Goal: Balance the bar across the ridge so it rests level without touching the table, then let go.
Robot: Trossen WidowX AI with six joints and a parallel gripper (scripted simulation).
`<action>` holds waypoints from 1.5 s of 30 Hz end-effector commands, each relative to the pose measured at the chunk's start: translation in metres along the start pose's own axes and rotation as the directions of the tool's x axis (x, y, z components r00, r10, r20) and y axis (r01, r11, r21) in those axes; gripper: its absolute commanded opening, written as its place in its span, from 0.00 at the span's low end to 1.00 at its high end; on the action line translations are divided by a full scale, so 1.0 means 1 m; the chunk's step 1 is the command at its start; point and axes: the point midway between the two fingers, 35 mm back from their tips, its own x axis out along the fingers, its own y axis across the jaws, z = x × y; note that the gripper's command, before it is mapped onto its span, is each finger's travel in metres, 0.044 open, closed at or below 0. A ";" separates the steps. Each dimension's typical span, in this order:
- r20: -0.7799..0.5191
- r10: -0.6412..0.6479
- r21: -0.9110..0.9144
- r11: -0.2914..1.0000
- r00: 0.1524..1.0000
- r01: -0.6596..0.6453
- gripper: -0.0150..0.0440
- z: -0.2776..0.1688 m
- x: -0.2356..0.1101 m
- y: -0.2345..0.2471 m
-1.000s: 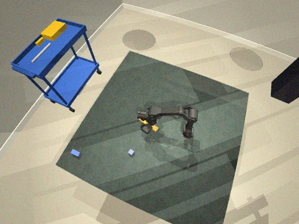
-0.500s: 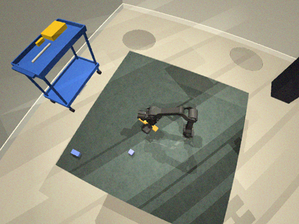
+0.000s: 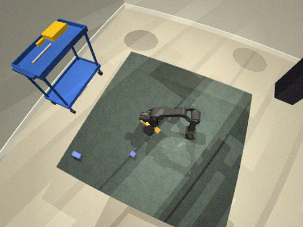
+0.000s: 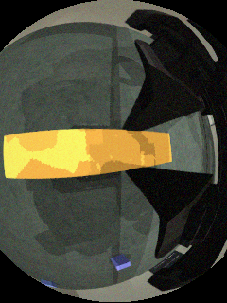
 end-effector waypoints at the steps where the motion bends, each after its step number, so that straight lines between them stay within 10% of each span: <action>1: 0.000 0.000 0.000 1.000 1.000 0.000 0.25 0.000 0.000 0.000; 10: 0.000 0.000 0.000 1.000 1.000 0.000 0.25 0.000 0.000 0.000; 17: 0.000 0.000 0.000 1.000 1.000 0.000 0.54 0.000 0.000 0.000; 45: 0.000 0.000 0.000 1.000 1.000 0.000 0.54 0.000 0.000 0.000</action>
